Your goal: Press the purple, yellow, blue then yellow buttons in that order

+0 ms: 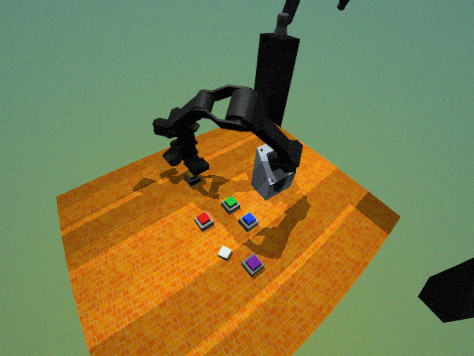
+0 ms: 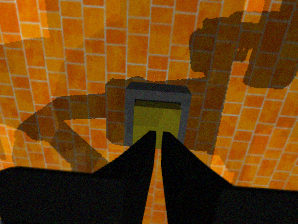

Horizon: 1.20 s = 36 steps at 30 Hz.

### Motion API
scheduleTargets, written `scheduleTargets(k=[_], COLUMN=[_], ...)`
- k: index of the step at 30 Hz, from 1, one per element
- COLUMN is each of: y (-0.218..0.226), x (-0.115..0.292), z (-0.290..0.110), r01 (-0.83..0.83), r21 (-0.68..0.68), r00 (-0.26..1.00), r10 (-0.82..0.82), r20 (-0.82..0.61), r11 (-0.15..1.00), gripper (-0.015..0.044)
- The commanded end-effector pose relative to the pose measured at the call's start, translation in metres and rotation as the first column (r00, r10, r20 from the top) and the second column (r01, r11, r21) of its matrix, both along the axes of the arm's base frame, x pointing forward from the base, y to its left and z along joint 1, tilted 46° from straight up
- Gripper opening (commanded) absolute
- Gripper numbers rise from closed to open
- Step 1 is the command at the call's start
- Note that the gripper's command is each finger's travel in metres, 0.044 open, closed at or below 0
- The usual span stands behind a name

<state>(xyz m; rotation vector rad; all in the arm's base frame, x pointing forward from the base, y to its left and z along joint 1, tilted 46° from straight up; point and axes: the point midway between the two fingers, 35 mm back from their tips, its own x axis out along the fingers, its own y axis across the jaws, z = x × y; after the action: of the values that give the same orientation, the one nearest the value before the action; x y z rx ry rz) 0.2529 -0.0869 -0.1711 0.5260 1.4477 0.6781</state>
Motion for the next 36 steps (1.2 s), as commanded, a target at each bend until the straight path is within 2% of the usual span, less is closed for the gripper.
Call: scheduleTargets(k=[1,30,36], y=[0.007,0.016,-0.008], x=[-0.001,-0.002,-0.001], z=[-0.004,-0.014,0.01], r01=[0.004,0.004,0.004], r21=[0.007,0.008,0.007], r00=[1.0,1.0,1.0], r10=[-0.004,-0.004,-0.004], r20=[-0.004,-0.004,-0.004], r11=[1.0,1.0,1.0], gripper=[0.002,0.002,0.002])
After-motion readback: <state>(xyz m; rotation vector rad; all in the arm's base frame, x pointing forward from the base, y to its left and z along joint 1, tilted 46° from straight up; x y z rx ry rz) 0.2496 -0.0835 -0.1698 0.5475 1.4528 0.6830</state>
